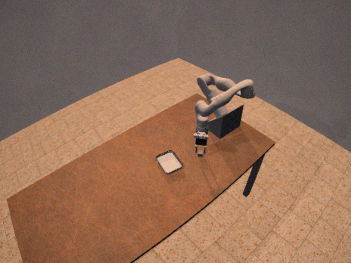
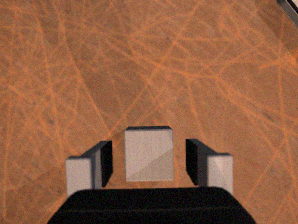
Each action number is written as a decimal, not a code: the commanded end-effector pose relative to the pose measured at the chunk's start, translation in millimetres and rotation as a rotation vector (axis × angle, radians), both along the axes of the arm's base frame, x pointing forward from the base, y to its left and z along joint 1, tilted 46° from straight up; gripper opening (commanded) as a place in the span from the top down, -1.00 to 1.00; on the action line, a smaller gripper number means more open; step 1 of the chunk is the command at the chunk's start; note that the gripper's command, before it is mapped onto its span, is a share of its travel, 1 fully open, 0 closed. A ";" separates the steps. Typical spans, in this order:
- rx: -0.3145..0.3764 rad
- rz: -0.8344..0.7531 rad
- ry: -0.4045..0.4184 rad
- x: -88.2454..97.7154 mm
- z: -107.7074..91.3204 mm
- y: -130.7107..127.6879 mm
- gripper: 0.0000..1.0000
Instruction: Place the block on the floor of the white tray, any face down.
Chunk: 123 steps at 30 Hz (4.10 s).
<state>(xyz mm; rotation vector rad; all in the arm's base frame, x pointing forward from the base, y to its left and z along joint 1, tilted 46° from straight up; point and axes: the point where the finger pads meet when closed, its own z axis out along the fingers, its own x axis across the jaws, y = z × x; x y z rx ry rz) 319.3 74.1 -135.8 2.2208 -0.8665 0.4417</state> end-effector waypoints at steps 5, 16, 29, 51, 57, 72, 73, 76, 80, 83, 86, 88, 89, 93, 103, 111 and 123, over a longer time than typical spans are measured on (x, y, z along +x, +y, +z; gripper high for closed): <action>0.002 0.001 -0.001 1.1 -9.4 -8.9 -0.96; 0.002 0.001 -0.001 1.7 -16.9 -16.6 -0.96; 0.002 0.001 -0.001 1.7 -16.9 -16.6 1.00; 0.002 0.001 -0.001 1.7 -16.9 -16.6 1.00; 0.002 0.001 -0.001 1.7 -16.9 -16.6 1.00; 0.002 0.001 -0.001 1.3 -11.6 -11.3 1.00; 0.002 0.001 -0.001 1.2 -10.3 -9.8 1.00; 0.002 0.001 -0.001 0.8 -5.3 -4.7 1.00; 0.002 0.001 -0.001 0.1 2.7 3.5 1.00; 0.002 0.001 -0.001 -0.4 8.8 9.7 1.00; 0.002 0.001 -0.001 -0.6 10.7 11.7 1.00; 0.002 0.001 -0.001 -0.9 14.3 15.4 1.00; 0.002 0.001 -0.001 -1.0 15.9 17.0 1.00; 0.002 0.001 -0.001 -1.4 20.7 21.9 1.00; 0.002 0.001 -0.001 -1.6 22.9 24.2 1.00; 0.002 0.001 -0.001 -1.6 22.9 24.2 1.00; 0.002 0.001 0.000 24.7 29.4 20.4 1.00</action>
